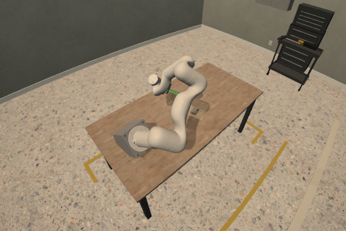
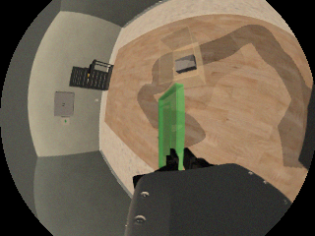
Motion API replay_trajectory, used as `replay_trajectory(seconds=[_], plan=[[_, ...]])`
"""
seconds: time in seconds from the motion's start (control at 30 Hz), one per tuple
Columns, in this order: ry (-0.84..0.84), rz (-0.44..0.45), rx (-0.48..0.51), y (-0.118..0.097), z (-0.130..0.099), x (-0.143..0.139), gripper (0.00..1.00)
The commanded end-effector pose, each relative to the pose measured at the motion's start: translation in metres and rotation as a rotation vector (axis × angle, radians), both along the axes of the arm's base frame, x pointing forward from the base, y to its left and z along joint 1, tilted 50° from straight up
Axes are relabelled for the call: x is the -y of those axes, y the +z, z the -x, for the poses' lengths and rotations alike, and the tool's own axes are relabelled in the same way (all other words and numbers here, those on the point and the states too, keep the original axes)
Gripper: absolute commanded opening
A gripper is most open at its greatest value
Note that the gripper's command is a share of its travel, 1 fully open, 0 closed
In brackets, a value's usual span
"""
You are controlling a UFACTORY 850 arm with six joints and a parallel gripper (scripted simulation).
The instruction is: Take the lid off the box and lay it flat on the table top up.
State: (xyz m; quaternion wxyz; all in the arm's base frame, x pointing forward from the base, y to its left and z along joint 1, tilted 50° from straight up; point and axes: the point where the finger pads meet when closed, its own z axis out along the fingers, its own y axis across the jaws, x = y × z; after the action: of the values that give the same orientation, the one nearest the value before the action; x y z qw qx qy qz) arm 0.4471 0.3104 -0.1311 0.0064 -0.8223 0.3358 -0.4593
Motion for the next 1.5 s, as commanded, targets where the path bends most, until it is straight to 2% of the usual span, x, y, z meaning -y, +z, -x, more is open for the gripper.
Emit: replay_trajectory(seconds=[0.0,1.47], plan=[[0.001,-0.001,0.001,-0.003,-0.002,0.003,0.00],[0.001,-0.001,0.001,-0.024,-0.009,0.027,0.00]])
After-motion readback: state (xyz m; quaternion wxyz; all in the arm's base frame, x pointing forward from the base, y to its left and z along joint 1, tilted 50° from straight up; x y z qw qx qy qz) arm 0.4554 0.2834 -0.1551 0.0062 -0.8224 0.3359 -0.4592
